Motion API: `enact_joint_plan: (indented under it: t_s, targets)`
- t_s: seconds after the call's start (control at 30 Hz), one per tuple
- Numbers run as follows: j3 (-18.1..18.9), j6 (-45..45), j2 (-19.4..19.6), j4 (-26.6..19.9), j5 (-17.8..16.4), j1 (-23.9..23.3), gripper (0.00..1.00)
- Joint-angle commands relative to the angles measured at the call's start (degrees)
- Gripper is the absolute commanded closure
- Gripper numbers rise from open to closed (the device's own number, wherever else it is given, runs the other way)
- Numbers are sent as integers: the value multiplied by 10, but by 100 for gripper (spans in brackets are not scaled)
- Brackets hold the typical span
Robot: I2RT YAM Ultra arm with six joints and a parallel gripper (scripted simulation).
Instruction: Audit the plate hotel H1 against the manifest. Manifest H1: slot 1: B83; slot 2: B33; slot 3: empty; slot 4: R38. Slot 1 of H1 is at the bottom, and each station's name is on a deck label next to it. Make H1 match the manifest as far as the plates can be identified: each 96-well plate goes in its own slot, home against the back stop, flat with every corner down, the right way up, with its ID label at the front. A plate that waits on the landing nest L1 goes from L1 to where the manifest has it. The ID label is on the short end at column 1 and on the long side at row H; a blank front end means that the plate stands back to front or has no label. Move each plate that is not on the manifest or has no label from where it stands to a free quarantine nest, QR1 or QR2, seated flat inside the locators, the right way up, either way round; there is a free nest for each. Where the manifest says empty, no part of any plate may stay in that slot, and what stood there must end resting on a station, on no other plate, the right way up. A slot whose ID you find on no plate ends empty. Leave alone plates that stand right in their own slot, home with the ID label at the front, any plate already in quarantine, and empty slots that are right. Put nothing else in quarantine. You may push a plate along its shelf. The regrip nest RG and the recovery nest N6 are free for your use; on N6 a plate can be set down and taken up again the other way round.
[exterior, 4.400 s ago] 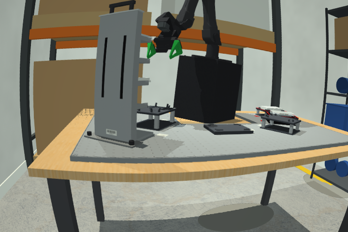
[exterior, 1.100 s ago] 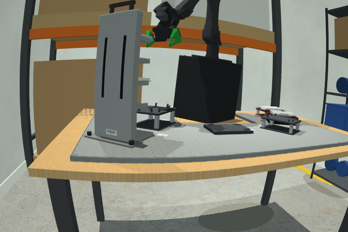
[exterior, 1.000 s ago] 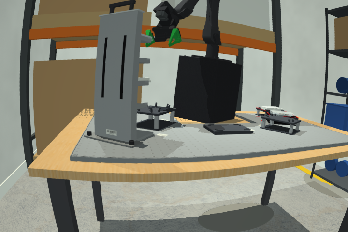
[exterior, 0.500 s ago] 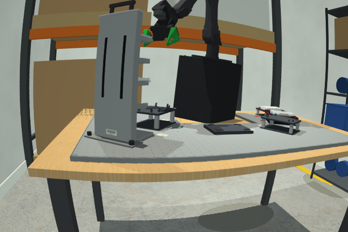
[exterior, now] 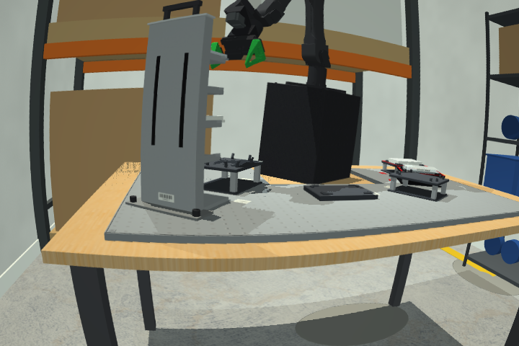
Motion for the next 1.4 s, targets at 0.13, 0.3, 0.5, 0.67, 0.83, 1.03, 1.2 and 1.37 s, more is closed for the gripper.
enact_joint_plan:
  t_s: [0.13,0.3,0.5,0.67,0.83,1.03,1.2,1.37]
  targets:
    - [36,12,14,8,6,14,0]
    - [49,17,27,7,11,21,0]
    - [61,21,39,4,14,26,0]
    - [73,26,48,2,17,32,0]
    - [86,31,54,-2,22,38,0]
    - [98,35,57,-1,24,41,0]
    - [112,39,76,-7,28,48,0]
    - [126,43,88,-8,33,53,0]
